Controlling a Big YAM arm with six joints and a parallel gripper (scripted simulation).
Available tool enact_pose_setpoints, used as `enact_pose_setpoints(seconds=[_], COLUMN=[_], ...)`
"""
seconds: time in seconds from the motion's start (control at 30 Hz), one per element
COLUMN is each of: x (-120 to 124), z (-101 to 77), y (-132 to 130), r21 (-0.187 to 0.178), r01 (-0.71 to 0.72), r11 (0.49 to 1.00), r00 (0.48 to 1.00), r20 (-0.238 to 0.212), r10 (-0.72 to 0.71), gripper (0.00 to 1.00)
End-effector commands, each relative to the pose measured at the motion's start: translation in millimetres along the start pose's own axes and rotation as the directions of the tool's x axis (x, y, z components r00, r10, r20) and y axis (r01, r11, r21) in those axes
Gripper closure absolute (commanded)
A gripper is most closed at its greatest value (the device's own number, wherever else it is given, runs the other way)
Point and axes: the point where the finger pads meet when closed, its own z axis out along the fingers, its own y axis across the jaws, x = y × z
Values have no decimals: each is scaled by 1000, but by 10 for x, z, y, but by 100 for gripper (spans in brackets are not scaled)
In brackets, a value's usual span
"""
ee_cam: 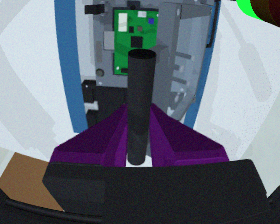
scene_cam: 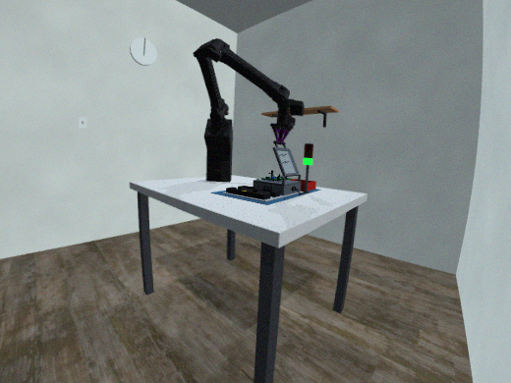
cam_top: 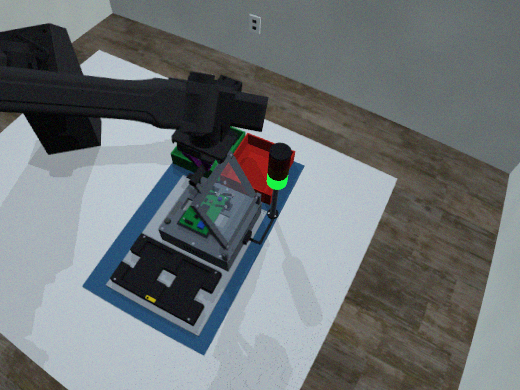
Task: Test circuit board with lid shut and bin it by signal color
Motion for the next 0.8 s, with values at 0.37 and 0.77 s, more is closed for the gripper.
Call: enact_pose_setpoints(seconds=[0.37, 0.77], x=[24, 76], z=[-237, -198], y=[-686, -707], r21=[114, 105], r01=[-62, -70], r11=[992, 992], r00=[998, 997], r20=[26, 20], r10=[59, 68], gripper=[100, 100])
